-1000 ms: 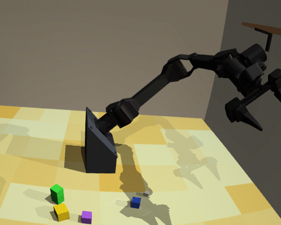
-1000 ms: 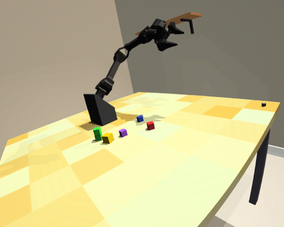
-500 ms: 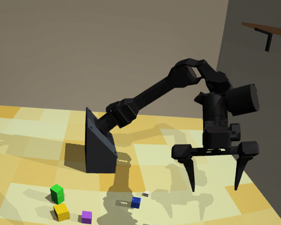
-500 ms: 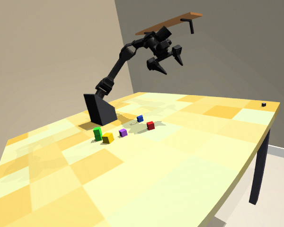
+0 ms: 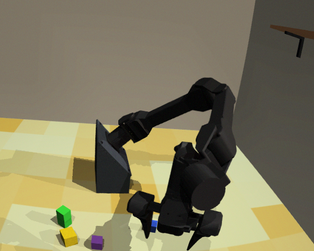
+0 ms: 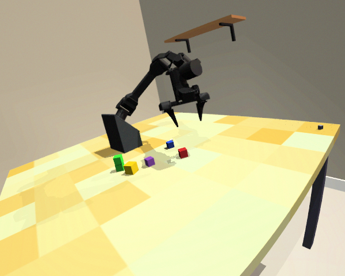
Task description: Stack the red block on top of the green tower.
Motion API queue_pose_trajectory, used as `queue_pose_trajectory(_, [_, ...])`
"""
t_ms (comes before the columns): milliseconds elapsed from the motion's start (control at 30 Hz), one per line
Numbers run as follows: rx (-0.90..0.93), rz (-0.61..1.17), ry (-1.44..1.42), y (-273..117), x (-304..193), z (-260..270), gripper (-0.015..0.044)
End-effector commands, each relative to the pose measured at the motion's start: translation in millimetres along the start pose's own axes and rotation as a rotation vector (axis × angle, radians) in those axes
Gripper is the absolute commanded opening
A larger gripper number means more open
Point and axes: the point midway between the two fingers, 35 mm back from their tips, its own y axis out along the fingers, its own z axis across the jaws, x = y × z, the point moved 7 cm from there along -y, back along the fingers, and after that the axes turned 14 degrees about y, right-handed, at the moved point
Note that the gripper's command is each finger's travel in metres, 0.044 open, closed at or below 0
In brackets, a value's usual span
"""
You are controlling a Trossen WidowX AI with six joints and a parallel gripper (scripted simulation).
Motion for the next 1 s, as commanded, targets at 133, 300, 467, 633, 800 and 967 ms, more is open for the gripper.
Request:
queue_pose_trajectory(133, [-0.062, 0.175, -0.016, 33.9, 9.8, -34.4, 0.0440])
queue_pose_trajectory(300, [-0.063, 0.175, -0.016, 38.5, 10.6, -38.0, 0.0440])
queue_pose_trajectory(467, [-0.062, 0.176, -0.016, 71.4, 4.8, -40.2, 0.0440])
queue_pose_trajectory(633, [-0.061, 0.176, -0.016, 78.1, 3.9, -42.3, 0.0440])
queue_pose_trajectory(800, [-0.061, 0.176, -0.016, 81.9, 3.3, -42.5, 0.0440])
queue_pose_trajectory(967, [-0.061, 0.176, -0.016, 89.8, 2.1, -43.0, 0.0440])
